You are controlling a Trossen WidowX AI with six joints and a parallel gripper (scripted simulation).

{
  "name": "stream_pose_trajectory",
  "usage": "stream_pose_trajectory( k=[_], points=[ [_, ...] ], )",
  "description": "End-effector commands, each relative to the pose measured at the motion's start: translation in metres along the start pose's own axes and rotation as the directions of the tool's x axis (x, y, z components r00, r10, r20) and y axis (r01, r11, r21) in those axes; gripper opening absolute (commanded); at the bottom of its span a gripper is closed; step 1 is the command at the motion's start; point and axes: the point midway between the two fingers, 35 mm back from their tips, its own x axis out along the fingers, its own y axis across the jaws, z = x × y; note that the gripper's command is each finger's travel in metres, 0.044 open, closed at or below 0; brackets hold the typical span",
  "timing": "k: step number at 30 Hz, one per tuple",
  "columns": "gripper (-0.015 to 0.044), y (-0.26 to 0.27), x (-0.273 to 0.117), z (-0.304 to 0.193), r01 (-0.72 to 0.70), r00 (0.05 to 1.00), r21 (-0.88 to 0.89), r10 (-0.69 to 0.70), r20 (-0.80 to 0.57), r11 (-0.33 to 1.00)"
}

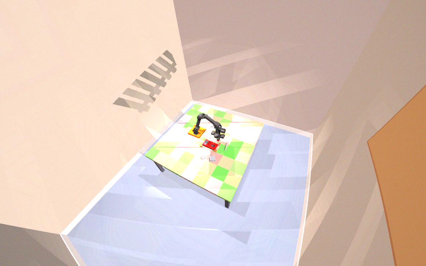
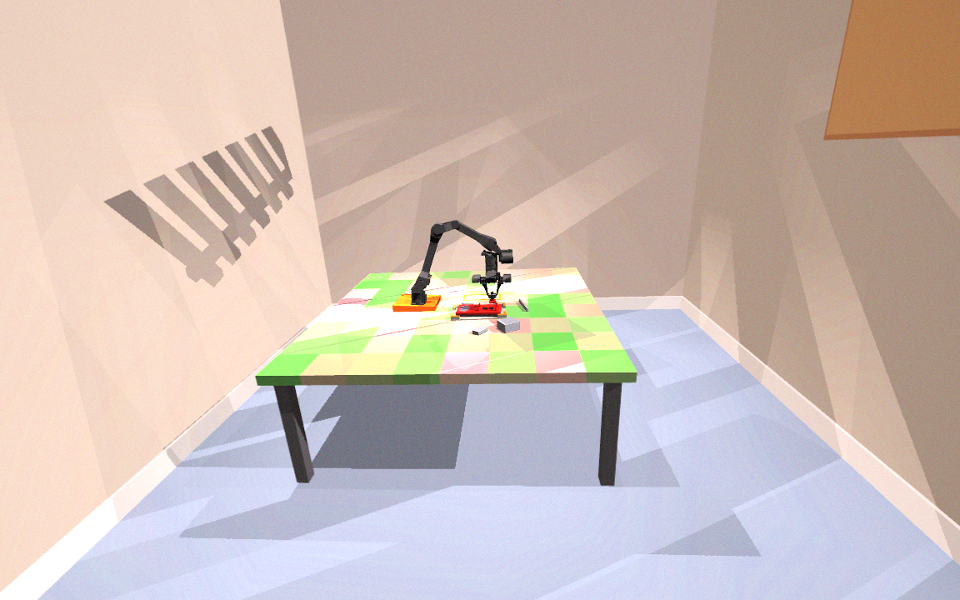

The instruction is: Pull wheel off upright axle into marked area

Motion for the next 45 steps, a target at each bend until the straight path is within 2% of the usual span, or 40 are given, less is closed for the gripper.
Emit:
stream_pose_trajectory(
  k=[1,45],
  points=[
    [0.0,0.0,-0.005,0.0,-0.006,1.0,0.001,0.006,0.001,1.0],
    [0.0,0.001,-0.019,0.0,-0.007,1.0,0.003,0.007,0.002,1.0]
  ],
)
